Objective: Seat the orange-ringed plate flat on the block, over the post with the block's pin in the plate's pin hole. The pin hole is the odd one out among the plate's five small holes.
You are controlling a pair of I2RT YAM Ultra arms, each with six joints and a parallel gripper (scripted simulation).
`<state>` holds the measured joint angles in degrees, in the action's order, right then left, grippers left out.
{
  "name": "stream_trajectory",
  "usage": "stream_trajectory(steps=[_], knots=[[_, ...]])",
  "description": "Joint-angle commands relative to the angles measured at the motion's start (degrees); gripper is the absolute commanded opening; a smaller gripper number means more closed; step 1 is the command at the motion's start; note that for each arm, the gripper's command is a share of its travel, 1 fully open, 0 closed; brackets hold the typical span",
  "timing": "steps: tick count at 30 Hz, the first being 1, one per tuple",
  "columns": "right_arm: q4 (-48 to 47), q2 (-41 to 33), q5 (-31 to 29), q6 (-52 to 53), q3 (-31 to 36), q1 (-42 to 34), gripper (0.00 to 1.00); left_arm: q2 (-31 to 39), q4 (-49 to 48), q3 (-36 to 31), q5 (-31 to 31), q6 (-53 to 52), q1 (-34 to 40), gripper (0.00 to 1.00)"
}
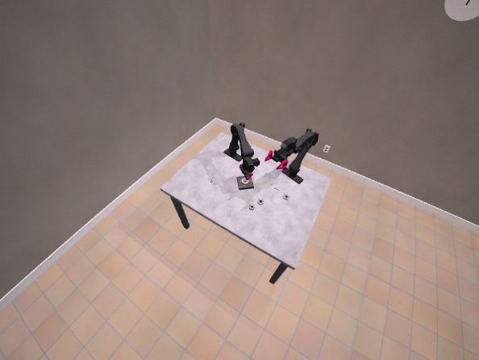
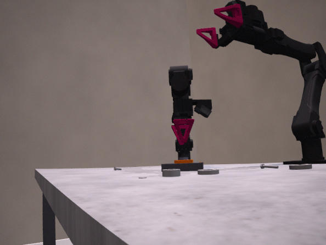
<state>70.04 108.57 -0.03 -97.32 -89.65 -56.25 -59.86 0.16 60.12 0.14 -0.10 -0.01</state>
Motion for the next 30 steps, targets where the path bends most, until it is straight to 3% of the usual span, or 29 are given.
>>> stream_trajectory(steps=[1, 7, 9, 27, 30], knots=[[0.7, -1.7, 0.9, 0.2, -0.6, -0.6, 0.79, 0.2, 0.6, 0.3, -0.4, 0.3, 0.3, 1.00], [0.6, -1.9, 0.9, 0.2, -2.4, -0.6, 0.79, 0.2, 0.6, 0.3, -0.4, 0.3, 0.3, 1.00], [-2.8, -2.9, 0.1, 3.9, 1.3, 2.6, 0.79, 0.1, 0.5, 0.2, -0.4, 0.3, 0.3, 1.00], [-20.3, -12.6, 2.9, 32.6, 3.0, 23.8, 0.79, -0.1, 0.1, -1.1, -0.5, 0.4, 0.4, 1.00], [-24.1, -15.5, 2.8, 39.2, 3.7, 25.2, 0.79, 0.0, 0.4, 1.4, -0.5, 0.4, 0.4, 1.00]])
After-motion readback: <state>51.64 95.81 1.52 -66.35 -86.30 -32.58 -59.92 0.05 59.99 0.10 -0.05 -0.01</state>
